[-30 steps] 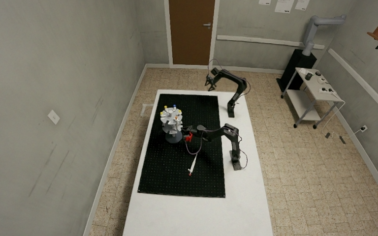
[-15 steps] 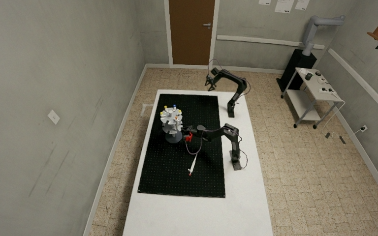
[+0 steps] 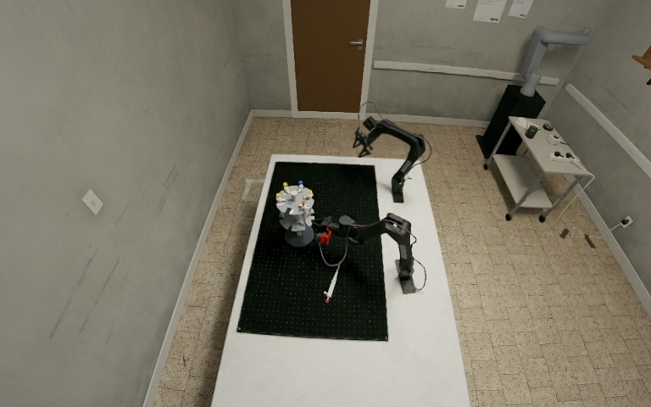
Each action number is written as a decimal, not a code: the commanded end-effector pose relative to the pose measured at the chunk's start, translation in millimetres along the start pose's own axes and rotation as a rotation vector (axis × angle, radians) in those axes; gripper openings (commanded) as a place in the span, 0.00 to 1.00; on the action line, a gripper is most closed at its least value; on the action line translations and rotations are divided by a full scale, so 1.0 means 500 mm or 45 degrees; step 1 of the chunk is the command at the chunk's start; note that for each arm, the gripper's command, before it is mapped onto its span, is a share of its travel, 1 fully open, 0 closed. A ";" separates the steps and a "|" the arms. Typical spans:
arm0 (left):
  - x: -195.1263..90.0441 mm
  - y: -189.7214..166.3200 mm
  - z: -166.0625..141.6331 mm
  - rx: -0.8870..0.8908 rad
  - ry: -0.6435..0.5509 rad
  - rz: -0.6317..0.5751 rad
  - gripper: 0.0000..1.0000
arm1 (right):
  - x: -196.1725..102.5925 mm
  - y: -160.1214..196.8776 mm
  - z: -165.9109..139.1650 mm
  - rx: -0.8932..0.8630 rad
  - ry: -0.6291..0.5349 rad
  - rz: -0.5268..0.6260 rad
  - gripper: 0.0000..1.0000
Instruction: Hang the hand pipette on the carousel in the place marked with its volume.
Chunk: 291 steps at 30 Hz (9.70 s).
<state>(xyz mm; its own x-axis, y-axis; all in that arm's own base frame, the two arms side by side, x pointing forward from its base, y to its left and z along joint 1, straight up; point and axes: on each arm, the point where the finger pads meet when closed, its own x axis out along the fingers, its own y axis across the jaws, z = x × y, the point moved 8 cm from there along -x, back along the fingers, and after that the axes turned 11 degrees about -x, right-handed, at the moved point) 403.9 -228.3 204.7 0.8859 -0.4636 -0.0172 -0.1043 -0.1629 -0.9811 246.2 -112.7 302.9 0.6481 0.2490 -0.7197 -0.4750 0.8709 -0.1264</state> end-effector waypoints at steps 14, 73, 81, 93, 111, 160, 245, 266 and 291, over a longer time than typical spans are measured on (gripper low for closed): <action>0.005 -0.029 -0.063 -0.003 -0.157 -0.113 0.00 | -0.007 -0.009 0.008 -0.015 -0.028 -0.017 1.00; 0.022 -0.014 -0.101 -0.003 -0.324 -0.116 0.00 | -0.007 -0.009 0.008 -0.015 -0.028 -0.017 1.00; 0.022 -0.014 -0.101 -0.003 -0.324 -0.116 0.00 | -0.007 -0.009 0.008 -0.015 -0.028 -0.017 1.00; 0.022 -0.014 -0.101 -0.003 -0.324 -0.116 0.00 | -0.007 -0.009 0.008 -0.015 -0.028 -0.017 1.00; 0.021 -0.014 -0.101 -0.003 -0.326 -0.117 0.49 | -0.007 -0.009 0.008 -0.015 -0.028 -0.017 1.00; -0.022 -0.007 -0.109 -0.004 -0.329 -0.116 0.49 | -0.007 -0.009 0.008 -0.015 -0.028 -0.017 1.00; -0.557 -0.246 0.365 1.636 0.247 0.699 1.00 | -0.007 -0.009 0.008 -0.015 -0.028 -0.017 1.00; -0.512 -0.285 0.384 1.871 0.553 0.813 0.49 | -0.007 -0.009 0.008 -0.015 -0.028 -0.017 1.00; -0.316 -0.262 0.451 1.287 0.342 0.381 0.49 | -0.007 -0.009 0.008 -0.015 -0.028 -0.017 1.00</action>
<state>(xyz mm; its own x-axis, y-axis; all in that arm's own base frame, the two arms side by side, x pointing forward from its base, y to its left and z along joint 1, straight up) 368.7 70.1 273.5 0.6954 -0.5377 -0.4768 0.1906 0.7777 -0.5991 246.2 -112.7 302.9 0.6481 0.2490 -0.7197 -0.4750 0.8709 -0.1264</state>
